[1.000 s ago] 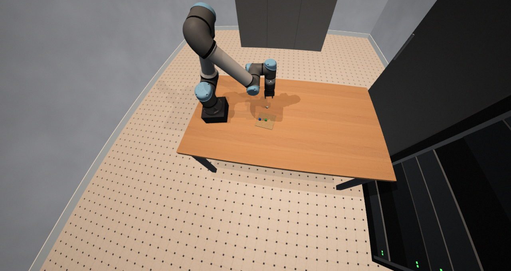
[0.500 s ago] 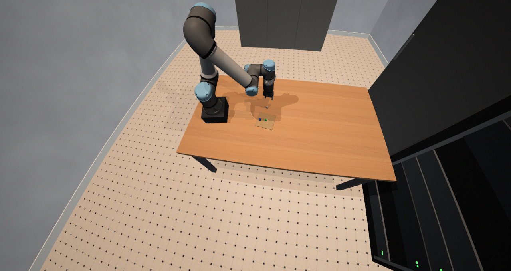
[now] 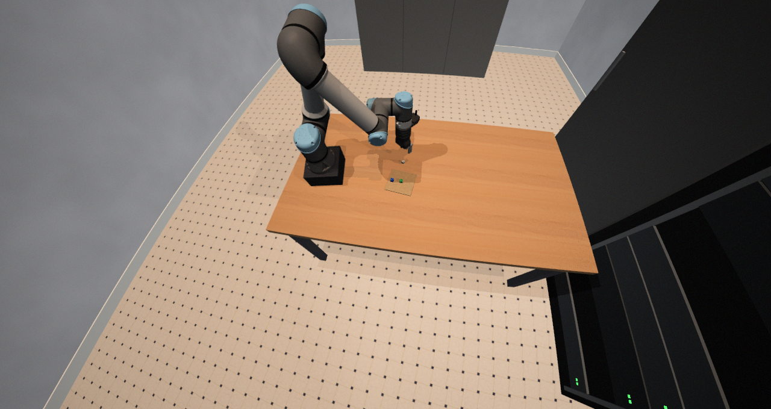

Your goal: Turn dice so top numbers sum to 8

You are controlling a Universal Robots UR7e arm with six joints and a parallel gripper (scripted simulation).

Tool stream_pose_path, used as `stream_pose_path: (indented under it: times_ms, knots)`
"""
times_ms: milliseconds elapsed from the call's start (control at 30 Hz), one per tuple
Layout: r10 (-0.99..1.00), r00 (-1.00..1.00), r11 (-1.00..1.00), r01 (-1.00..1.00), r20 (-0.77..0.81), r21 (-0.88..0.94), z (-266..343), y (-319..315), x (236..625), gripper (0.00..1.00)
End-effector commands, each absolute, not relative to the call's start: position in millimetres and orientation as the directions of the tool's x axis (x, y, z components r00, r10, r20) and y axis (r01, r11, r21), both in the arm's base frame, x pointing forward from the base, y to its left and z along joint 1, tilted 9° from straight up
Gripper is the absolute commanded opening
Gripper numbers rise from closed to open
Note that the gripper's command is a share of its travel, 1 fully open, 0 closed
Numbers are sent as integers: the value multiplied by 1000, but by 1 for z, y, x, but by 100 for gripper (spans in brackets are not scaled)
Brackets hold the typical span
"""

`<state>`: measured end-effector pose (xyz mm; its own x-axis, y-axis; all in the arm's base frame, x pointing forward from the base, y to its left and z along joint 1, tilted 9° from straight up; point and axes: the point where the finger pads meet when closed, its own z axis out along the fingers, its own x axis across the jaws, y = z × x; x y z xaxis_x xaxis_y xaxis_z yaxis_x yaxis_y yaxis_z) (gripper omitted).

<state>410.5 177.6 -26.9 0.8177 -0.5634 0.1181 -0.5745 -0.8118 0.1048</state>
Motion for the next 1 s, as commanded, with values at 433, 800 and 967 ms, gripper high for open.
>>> stream_pose_path:
  times_ms: [433,800,967]
  knots:
    - [-880,447,-448,-893,159,37,-33,169,409,100]
    - [-963,214,-217,-976,164,-3,-35,163,406,100]
    - [-980,114,-119,-993,162,-20,-36,160,404,100]
